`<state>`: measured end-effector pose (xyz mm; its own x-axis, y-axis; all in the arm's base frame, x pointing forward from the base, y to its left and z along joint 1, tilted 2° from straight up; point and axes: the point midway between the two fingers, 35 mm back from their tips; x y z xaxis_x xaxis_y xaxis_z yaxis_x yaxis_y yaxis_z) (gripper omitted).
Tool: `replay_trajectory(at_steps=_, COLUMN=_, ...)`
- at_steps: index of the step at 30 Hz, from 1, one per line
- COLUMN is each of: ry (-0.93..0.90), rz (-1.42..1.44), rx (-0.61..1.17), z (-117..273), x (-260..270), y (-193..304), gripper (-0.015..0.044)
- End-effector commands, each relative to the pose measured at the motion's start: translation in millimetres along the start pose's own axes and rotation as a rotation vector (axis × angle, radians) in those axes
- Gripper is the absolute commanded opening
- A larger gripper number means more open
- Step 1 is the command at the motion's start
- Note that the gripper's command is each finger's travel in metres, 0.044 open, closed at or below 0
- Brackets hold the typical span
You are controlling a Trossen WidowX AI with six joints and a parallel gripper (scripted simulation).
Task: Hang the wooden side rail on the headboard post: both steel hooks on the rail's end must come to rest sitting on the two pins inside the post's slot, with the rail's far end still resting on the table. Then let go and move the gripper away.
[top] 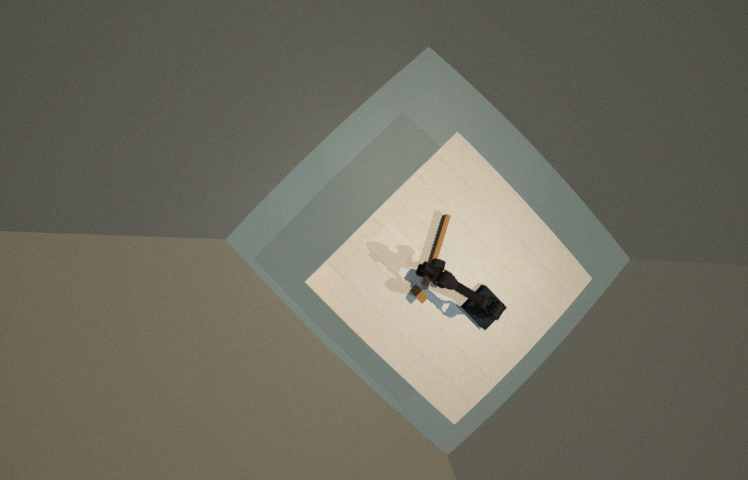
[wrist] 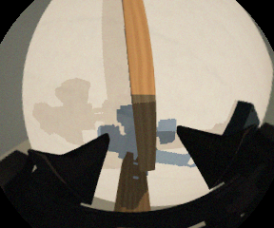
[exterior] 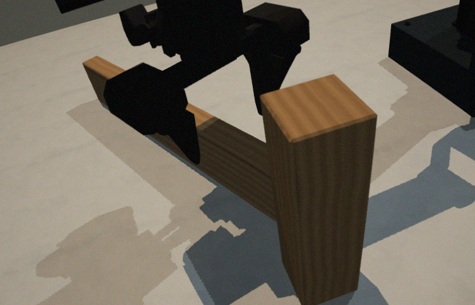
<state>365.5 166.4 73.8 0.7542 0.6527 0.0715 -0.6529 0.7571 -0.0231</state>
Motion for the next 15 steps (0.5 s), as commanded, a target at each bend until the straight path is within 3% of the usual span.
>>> replay_trajectory(at_steps=1, ry=0.016, rz=-0.006, rx=-0.002, z=-12.4, x=-1.8, y=-0.7, gripper=0.0440)
replay_trajectory(at_steps=15, ry=0.017, rz=-0.005, rx=-0.002, z=-34.8, x=-2.5, y=-0.6, gripper=0.0440)
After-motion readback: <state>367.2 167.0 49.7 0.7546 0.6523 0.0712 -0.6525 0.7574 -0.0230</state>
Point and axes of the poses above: the point midway between the two fingers, 35 mm back from their tips, its own z axis back along the fingers, its own x axis across the jaws, y = z × x, and after that the axes turned 2 degrees about z, right-handed
